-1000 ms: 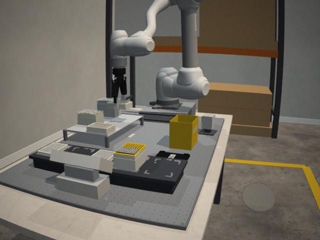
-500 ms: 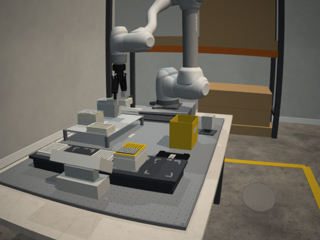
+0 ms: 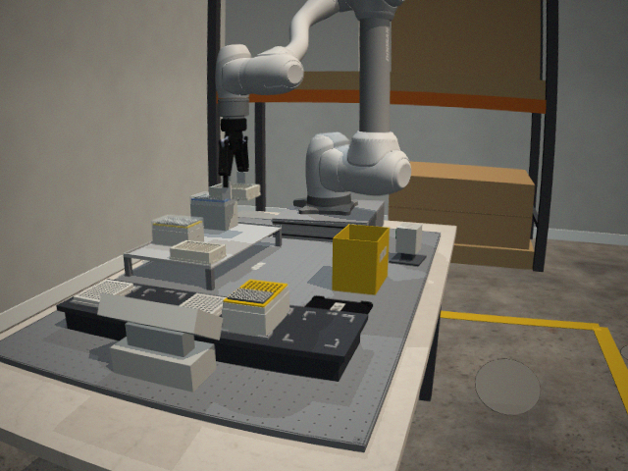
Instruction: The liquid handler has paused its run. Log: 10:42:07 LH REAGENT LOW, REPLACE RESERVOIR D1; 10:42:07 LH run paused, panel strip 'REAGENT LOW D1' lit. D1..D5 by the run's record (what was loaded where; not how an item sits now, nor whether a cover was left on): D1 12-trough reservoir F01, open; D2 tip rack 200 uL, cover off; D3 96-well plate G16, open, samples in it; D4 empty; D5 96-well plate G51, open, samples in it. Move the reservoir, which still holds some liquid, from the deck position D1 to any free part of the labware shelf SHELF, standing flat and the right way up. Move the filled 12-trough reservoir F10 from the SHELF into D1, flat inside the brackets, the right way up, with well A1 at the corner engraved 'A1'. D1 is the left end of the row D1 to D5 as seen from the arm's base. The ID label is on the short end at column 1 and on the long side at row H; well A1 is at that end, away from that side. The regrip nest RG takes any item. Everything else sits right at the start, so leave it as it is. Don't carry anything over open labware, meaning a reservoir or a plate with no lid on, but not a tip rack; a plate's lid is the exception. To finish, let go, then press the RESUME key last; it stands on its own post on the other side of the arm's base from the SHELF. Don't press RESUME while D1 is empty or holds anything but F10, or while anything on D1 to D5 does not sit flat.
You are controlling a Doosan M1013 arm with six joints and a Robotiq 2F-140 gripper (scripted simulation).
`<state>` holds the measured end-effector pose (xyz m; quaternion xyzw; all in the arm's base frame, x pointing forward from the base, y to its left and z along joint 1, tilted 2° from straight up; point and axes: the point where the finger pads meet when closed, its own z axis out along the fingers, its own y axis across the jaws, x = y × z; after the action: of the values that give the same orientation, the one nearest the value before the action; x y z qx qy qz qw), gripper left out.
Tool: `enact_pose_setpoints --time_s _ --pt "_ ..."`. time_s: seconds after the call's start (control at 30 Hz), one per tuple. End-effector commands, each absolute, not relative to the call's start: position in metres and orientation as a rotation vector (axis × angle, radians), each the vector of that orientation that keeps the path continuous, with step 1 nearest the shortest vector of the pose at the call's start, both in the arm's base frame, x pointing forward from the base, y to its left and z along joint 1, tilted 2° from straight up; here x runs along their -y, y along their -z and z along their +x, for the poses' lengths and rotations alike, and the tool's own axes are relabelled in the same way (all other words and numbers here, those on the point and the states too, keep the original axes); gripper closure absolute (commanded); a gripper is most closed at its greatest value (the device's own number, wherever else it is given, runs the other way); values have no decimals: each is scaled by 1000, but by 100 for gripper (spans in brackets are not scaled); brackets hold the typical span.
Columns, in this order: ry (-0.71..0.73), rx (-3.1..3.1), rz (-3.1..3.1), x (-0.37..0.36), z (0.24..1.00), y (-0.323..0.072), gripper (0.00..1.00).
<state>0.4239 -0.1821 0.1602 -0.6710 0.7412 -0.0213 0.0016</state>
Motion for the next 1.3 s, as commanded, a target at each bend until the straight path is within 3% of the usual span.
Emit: enact_pose_setpoints --time_s 0.0,1.27 --pt "67 -2326 -2106 182 424 -166 100" --pt "67 -2326 -2106 180 422 -223 100"
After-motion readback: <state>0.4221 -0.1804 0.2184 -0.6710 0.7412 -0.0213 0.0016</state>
